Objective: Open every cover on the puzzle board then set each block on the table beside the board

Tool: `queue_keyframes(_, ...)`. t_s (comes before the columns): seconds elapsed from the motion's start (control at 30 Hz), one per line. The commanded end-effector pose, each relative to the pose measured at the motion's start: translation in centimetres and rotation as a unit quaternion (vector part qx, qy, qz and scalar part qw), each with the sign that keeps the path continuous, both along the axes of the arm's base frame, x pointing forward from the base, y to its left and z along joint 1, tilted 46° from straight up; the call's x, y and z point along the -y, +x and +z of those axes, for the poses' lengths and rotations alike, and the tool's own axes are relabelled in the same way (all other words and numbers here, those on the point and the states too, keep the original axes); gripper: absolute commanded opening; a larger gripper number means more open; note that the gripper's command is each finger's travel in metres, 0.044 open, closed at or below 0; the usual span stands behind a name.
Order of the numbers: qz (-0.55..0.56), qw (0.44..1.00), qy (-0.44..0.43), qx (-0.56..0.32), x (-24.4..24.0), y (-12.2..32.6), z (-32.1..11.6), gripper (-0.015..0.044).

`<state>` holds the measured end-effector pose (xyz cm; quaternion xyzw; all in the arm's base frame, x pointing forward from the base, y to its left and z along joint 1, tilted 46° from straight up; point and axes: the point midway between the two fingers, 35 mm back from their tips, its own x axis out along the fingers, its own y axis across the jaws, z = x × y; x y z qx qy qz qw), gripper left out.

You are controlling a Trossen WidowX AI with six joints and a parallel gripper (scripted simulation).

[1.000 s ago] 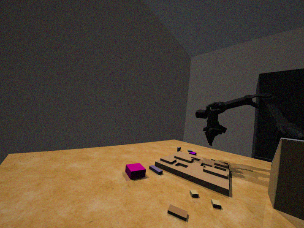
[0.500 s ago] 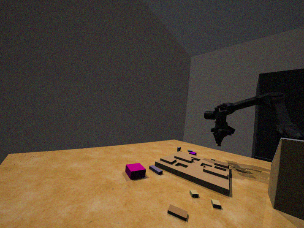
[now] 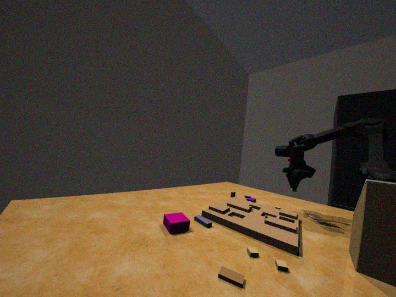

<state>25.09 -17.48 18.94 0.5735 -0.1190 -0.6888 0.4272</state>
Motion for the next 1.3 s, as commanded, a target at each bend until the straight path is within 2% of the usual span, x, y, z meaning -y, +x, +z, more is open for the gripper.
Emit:
queue_keyframes(0.0, 0.002, 1.000, 0.003, -0.006, 0.3, -0.1, -0.6, 0.0080)
queue_keyframes(1.27, 0.002, 1.000, 0.004, -0.005, 4.7, 0.4, -4.9, 0.0080)
